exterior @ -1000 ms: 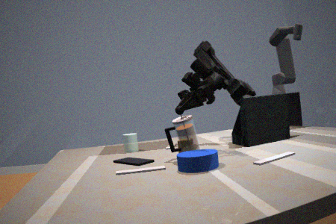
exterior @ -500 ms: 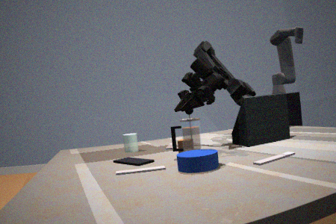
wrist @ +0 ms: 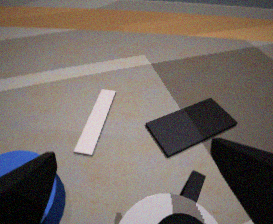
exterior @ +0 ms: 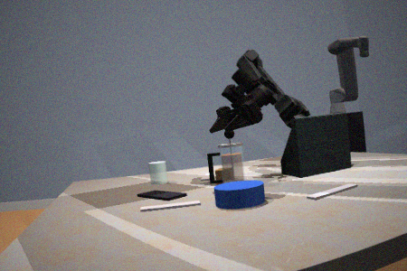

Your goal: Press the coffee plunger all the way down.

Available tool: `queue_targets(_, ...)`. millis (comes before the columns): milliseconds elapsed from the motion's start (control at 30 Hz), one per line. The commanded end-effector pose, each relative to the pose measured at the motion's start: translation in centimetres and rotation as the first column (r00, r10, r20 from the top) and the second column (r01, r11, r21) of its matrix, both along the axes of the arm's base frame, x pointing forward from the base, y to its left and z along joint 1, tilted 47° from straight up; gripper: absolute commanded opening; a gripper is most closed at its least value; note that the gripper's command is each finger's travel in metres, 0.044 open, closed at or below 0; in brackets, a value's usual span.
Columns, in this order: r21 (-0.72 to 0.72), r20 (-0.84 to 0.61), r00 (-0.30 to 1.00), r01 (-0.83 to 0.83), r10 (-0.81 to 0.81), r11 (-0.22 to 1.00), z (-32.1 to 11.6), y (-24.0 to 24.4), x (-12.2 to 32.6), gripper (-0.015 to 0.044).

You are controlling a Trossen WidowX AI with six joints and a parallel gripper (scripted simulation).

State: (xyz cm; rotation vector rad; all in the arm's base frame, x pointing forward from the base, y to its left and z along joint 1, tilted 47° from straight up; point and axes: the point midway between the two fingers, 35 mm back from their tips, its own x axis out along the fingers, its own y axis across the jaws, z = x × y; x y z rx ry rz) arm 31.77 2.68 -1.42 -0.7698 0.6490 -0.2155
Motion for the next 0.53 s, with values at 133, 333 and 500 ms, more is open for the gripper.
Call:
queue_targets(133, 0.007, 0.003, 1.000, 0.011, -0.011, 1.000, 4.7, 3.5, -1.6, 0.0440)
queue_targets(333, -0.001, 0.004, 1.000, 0.013, -0.013, 1.000, 6.5, 4.2, -2.8, 0.0440)
queue_targets(500, -0.001, 0.004, 1.000, 0.013, -0.013, 1.000, 6.5, 4.2, -2.8, 0.0440)
